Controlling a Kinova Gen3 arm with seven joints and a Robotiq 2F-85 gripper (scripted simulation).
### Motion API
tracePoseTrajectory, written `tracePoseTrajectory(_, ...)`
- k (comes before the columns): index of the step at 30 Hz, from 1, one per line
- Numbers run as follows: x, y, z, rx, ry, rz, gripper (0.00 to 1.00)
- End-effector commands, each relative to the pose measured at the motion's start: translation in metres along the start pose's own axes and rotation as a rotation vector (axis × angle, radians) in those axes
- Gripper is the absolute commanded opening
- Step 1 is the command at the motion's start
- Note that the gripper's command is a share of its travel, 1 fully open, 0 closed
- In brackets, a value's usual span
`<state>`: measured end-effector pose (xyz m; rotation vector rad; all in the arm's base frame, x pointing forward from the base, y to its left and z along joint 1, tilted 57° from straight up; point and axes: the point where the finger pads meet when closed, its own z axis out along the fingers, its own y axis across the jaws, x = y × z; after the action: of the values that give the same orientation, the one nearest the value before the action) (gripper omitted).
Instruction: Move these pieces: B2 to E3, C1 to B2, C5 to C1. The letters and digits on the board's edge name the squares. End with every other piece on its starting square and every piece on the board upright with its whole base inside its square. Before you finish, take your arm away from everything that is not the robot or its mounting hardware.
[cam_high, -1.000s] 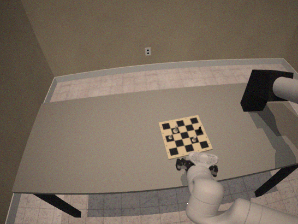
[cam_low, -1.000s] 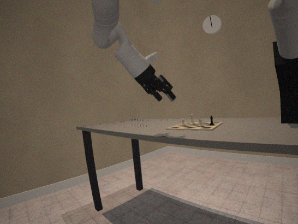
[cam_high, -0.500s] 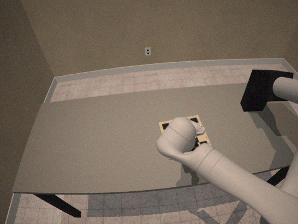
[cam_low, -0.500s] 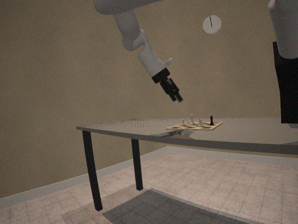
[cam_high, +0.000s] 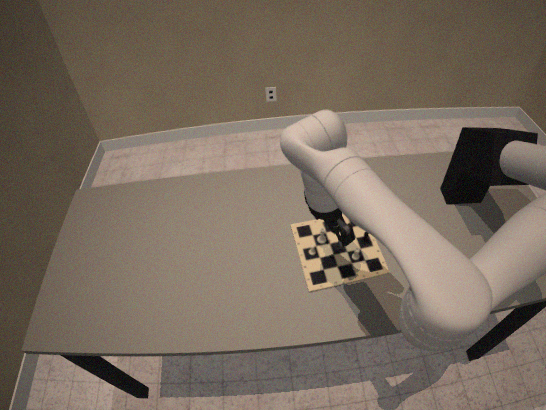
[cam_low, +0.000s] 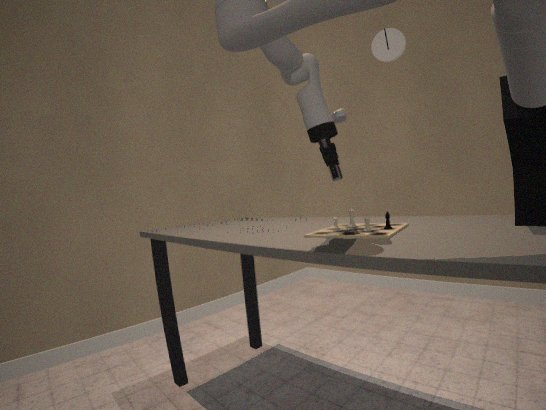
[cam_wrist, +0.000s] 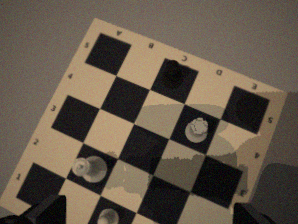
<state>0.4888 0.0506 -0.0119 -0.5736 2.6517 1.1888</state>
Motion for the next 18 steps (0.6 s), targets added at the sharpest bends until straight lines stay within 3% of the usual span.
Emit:
tracePoseTrajectory(1,0.025,-0.036,-0.011,-0.021,-0.072,0.11,1.0)
tracePoseTrajectory(7,0.032,-0.058,-0.017,-0.068,-0.185,0.197,1.0)
tracePoseTrajectory(18,0.034,-0.064,-0.019,-0.081,-0.219,0.221,1.0)
